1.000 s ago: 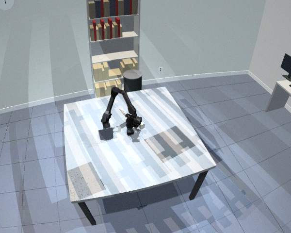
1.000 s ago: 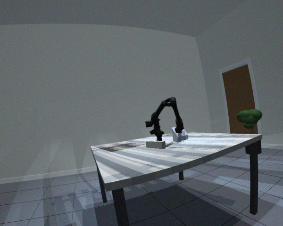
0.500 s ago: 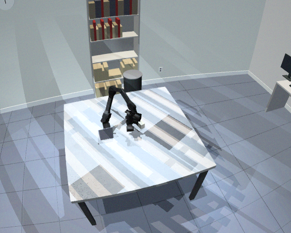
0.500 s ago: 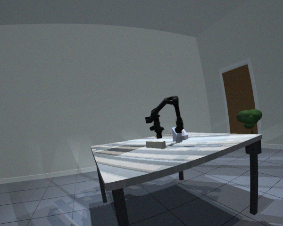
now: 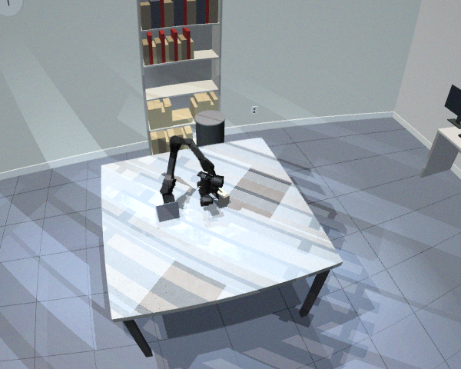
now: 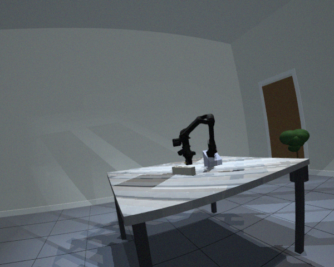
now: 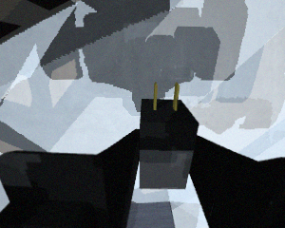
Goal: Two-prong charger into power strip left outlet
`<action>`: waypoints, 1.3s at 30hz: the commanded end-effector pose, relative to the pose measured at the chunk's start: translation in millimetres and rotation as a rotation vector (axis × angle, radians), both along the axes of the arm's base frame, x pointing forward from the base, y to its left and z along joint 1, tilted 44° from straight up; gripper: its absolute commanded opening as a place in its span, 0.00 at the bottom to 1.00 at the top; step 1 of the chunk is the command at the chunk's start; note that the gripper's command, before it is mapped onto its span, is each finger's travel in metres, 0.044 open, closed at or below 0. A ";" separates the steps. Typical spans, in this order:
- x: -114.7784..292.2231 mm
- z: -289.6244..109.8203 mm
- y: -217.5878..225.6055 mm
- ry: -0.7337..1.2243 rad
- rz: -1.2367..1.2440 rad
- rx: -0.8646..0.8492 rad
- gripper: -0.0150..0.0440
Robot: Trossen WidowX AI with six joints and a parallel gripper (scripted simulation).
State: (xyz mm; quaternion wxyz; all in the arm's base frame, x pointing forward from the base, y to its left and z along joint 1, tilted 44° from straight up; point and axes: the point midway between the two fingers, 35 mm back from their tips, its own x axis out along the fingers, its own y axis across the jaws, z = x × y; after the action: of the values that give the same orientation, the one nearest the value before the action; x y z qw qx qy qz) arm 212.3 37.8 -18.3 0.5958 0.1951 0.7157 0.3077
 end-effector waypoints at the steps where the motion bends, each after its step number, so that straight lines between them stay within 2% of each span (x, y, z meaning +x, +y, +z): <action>1: -1.0 3.4 7.4 -0.015 0.012 0.003 0.25; 39: -21.3 35.3 74.9 -0.190 0.204 0.053 0.25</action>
State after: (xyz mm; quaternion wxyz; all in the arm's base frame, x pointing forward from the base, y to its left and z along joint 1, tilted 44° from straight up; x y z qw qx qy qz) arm 194.3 107.6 14.7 0.6209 0.1091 0.6673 0.3966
